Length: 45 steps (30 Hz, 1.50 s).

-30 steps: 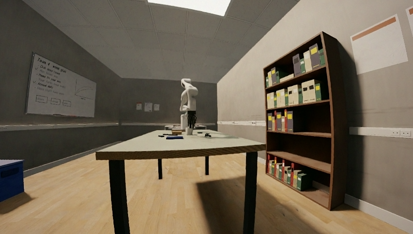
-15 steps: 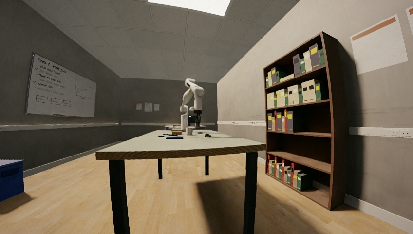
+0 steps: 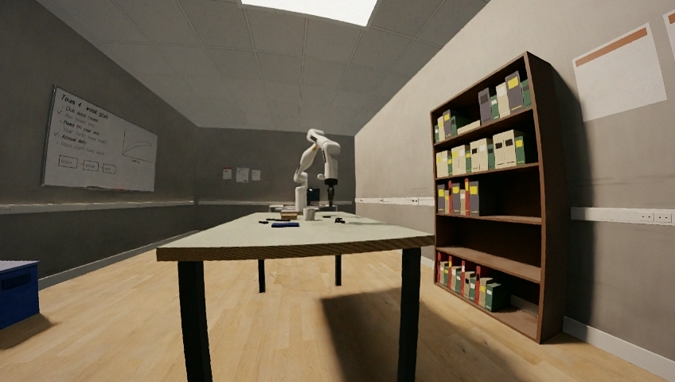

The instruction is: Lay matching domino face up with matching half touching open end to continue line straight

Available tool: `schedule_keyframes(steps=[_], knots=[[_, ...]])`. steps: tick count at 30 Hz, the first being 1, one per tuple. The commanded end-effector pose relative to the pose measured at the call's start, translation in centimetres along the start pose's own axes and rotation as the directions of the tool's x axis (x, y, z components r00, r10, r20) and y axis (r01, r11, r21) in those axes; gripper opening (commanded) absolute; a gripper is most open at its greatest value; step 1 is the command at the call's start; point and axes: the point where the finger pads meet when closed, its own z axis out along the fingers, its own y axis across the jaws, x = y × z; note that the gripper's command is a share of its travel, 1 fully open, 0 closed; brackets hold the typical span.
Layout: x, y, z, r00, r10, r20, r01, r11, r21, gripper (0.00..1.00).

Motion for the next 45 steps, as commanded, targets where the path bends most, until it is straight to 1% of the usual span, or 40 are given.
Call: schedule_keyframes(steps=[1, 8, 20, 45], knots=[[-0.8, 0.2, -0.2, 0.999, 0.05, 0.002, -0.05, 0.999, 0.005, 0.49], [-2.0, 0.6, -0.4, 0.992, 0.129, 0.006, -0.129, 0.992, 0.01, 0.49], [-3.0, 1.0, -0.6, 0.981, 0.192, 0.009, -0.192, 0.981, 0.012, 0.49], [-3.3, 1.1, -0.7, 0.977, 0.212, 0.011, -0.212, 0.977, 0.013, 0.49]])
